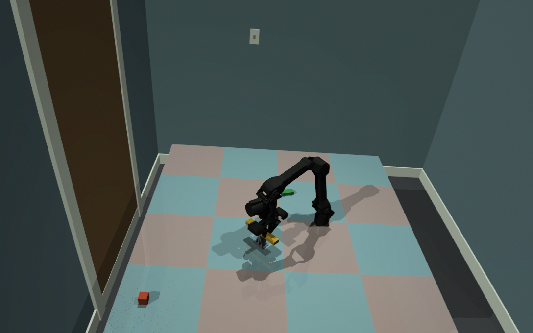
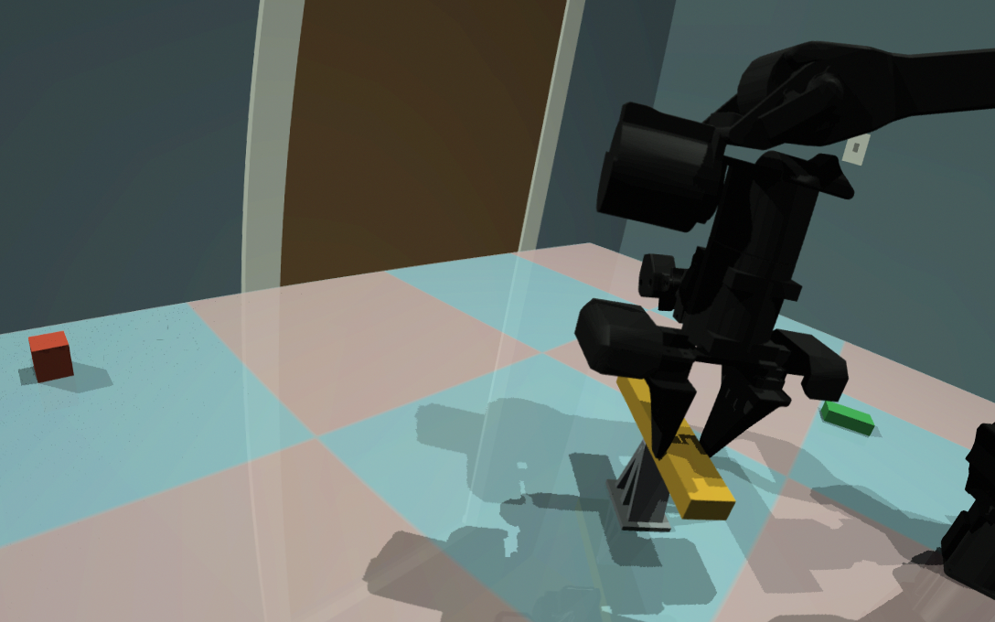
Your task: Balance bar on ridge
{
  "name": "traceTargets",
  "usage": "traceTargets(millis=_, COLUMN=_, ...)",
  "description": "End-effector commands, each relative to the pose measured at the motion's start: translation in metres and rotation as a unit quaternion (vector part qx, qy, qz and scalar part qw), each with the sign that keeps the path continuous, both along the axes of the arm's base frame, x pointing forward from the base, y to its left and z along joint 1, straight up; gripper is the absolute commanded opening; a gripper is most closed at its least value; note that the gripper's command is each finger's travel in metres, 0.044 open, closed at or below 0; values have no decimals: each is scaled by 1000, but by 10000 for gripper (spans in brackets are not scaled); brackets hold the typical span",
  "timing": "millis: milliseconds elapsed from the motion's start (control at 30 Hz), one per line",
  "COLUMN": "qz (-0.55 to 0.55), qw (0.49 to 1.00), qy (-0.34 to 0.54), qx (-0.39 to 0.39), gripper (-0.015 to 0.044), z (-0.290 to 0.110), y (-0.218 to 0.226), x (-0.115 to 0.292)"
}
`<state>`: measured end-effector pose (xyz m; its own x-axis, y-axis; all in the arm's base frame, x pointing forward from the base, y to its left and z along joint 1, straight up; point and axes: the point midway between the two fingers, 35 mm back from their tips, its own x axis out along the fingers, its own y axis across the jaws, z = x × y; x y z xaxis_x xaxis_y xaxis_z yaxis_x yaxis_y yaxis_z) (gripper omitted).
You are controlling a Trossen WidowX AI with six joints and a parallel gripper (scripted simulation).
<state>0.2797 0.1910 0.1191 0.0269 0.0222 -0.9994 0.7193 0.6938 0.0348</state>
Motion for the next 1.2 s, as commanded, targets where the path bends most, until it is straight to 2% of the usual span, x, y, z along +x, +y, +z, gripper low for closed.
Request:
traceTargets(millis=0, qz=0, qw=1000, qy=0, qx=0, gripper=0, z=0, y=0, x=0)
traceTargets(millis=900, qz=0, qw=1000, qy=0, qx=0, gripper=0, z=0, y=0, x=0)
traceTargets(millis=1100, qz=0, qw=1000, qy=0, qx=0, gripper=157, z=0, y=0, x=0)
traceTargets(millis=1167, qz=0, qw=1000, qy=0, qx=0, gripper=167, z=0, y=0, x=0)
